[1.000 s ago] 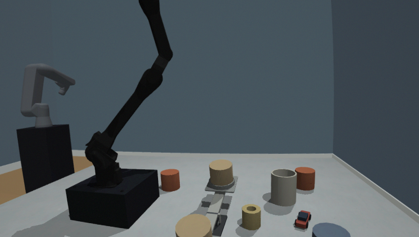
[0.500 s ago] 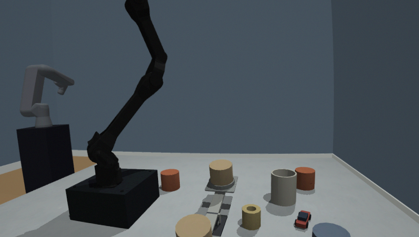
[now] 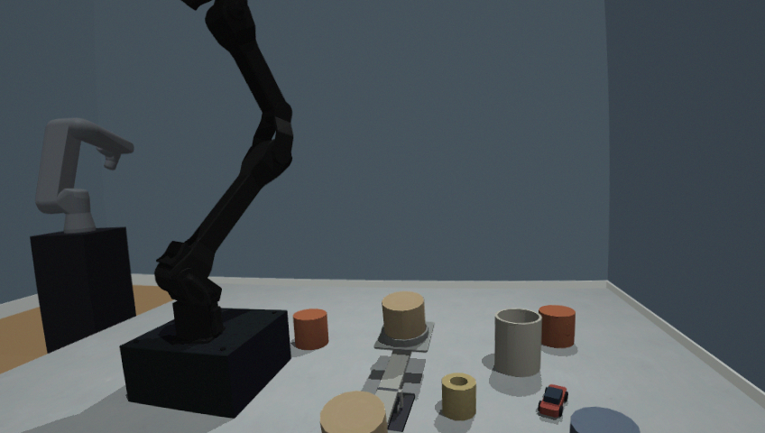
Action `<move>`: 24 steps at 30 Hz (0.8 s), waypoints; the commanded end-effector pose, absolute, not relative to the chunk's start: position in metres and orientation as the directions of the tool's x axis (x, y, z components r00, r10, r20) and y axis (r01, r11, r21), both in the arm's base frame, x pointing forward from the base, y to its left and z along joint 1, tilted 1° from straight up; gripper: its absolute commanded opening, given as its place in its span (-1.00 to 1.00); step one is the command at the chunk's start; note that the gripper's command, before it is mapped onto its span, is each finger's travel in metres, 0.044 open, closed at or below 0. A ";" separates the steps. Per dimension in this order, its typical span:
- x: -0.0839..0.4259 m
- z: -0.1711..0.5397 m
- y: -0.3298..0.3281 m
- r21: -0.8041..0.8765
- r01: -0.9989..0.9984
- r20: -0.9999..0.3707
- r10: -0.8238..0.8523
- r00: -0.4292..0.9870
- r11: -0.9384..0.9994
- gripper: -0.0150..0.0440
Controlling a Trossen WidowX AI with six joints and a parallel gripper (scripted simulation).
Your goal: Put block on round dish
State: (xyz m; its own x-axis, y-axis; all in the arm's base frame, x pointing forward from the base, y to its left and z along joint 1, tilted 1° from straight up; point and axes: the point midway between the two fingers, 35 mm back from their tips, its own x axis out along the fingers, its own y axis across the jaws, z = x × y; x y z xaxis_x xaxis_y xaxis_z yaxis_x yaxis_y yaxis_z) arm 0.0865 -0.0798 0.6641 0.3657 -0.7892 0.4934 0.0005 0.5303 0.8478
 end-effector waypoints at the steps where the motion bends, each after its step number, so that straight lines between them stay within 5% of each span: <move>1: 0.080 0.656 -0.084 0.849 -0.009 0.492 -0.785 0.377 0.528 1.00; 24: 0.075 0.609 -0.127 0.880 -0.015 0.413 -0.750 0.517 0.474 1.00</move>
State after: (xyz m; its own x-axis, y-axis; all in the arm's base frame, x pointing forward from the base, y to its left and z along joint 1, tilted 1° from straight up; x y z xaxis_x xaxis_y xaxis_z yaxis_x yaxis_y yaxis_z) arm 0.0745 -0.1175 0.6199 0.5051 -0.7457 0.4345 -0.0213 0.4925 0.8700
